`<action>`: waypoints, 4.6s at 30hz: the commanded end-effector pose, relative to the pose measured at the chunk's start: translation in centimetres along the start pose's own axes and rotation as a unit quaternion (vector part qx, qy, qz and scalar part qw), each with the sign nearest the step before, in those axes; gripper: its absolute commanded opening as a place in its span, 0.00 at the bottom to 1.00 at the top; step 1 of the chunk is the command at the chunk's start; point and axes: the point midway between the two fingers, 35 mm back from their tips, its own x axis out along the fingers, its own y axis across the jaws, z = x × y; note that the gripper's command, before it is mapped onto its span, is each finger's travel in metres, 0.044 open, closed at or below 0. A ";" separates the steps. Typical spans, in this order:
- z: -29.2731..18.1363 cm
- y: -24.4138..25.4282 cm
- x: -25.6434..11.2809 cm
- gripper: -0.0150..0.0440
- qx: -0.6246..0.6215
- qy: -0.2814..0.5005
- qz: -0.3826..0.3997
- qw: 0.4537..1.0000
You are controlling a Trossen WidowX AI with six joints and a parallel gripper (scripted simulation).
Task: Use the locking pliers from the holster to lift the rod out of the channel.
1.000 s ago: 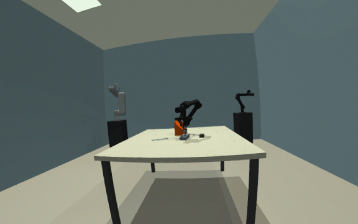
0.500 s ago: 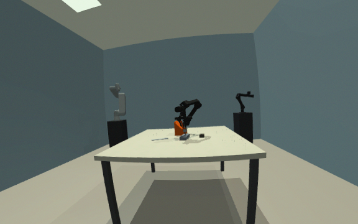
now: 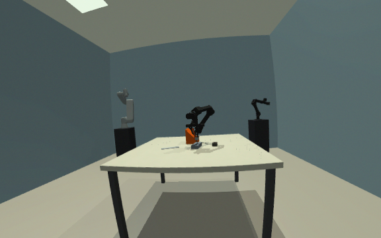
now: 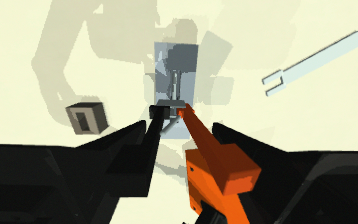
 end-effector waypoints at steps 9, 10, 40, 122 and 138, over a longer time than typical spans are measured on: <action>-0.1 0.0 0.1 0.79 -0.001 -0.002 0.000 1.000; -0.1 0.0 0.1 0.79 -0.001 -0.002 0.000 1.000; -0.1 0.1 2.2 0.79 -0.001 -0.002 0.000 1.000; -0.1 0.8 4.0 0.64 -0.001 -0.002 0.001 1.000; -0.1 0.9 4.0 0.63 -0.001 -0.002 0.001 1.000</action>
